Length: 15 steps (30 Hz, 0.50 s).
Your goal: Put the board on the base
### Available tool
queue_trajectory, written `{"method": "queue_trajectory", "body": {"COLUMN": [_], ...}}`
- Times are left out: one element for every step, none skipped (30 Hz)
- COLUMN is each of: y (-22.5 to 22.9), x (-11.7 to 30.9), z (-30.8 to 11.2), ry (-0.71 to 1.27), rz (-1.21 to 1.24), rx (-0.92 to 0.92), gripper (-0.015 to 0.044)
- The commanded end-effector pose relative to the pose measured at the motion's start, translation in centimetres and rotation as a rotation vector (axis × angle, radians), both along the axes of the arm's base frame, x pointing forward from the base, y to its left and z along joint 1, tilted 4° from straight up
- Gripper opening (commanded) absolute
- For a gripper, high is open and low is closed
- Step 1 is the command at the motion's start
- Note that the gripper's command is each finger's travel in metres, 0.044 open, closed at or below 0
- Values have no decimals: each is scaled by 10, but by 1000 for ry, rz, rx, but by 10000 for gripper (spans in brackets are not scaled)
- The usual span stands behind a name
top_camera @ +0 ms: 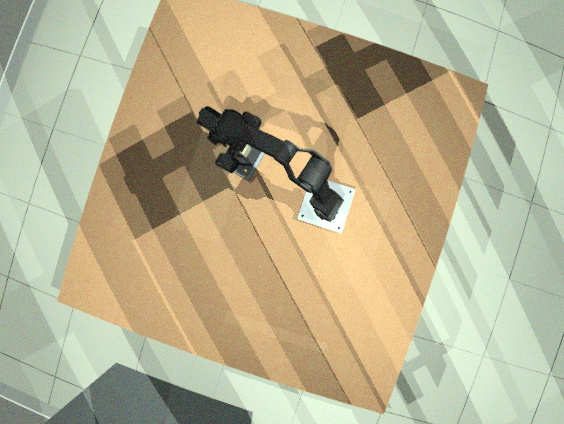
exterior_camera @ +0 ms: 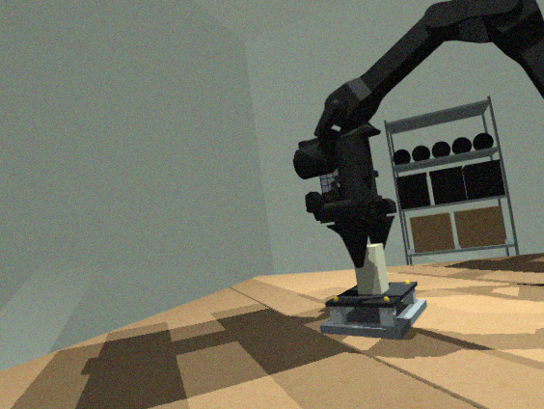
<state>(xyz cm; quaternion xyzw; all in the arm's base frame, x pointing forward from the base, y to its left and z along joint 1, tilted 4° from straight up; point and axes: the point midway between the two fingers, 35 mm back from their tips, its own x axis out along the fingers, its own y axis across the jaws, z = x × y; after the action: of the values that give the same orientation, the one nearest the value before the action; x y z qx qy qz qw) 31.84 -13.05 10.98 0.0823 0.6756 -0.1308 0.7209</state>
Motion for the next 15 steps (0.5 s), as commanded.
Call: {"method": "queue_trajectory", "body": {"y": [1, 2, 2, 2, 2, 2, 2, 3, 4, 5, 6, 6, 6, 6, 6], "x": [0, -1, -1, -1, -1, -1, -1, -2, -3, -5, -6, -6, -6, -6, -6], "z": [18, 22, 26, 28, 29, 29, 31, 38, 50, 63, 70, 72, 72, 72, 72], "ry": [-4, -5, -5, -5, -5, -5, -5, -6, -8, -9, -10, -11, -11, -11, -11], "rz": [-2, -2, -2, -2, -2, -2, -2, -1, 0, 1, 1, 2, 2, 2, 2], "rx": [-1, -1, -1, -1, -1, -1, -1, -1, -2, -3, -4, -4, -4, -4, -4], "gripper": [440, 440, 440, 440, 440, 440, 440, 440, 440, 440, 440, 440, 440, 440, 440]}}
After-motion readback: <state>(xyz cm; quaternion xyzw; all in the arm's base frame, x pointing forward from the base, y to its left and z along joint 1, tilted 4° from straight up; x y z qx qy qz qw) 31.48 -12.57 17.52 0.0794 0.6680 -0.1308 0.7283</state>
